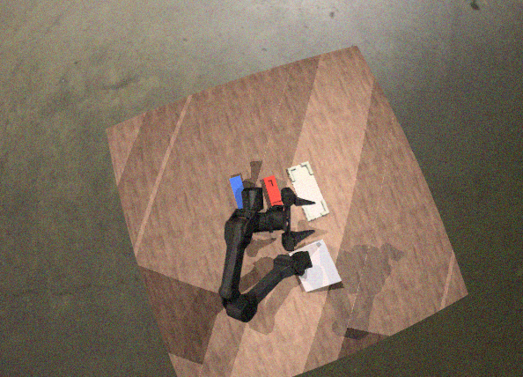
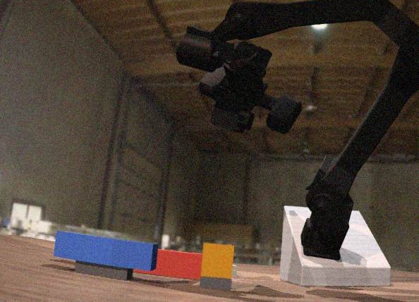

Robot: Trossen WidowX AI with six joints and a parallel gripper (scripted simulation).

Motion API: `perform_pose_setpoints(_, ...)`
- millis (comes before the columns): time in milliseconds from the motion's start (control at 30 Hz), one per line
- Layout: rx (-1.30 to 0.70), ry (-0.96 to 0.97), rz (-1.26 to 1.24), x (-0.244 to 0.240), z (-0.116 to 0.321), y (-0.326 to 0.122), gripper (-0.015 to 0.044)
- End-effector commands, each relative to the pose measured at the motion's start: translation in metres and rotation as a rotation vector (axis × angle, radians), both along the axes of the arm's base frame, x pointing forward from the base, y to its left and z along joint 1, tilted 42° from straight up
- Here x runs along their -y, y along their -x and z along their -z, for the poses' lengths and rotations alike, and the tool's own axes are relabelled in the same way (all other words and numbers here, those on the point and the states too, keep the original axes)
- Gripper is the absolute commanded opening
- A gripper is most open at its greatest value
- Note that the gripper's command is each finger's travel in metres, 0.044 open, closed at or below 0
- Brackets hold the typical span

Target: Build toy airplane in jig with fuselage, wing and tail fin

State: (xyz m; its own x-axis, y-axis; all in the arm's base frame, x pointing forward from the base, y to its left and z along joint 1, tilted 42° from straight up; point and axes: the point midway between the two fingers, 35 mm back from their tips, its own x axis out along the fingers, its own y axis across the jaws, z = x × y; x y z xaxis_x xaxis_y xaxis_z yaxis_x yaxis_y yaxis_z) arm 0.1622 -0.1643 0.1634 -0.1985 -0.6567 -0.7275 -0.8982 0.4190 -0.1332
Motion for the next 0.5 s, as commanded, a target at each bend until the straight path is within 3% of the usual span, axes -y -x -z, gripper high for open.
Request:
perform_pose_setpoints(0, 0.147, -0.443, 0.316, -0.048, 0.057, -0.036, 0.0440)
perform_pose_setpoints(333, 0.138, -1.037, 1.069, -0.133, 0.094, -0.098, 0.0440)
perform_pose_setpoints(467, 0.107, -1.114, 1.210, -0.143, 0.095, -0.110, 0.0440)
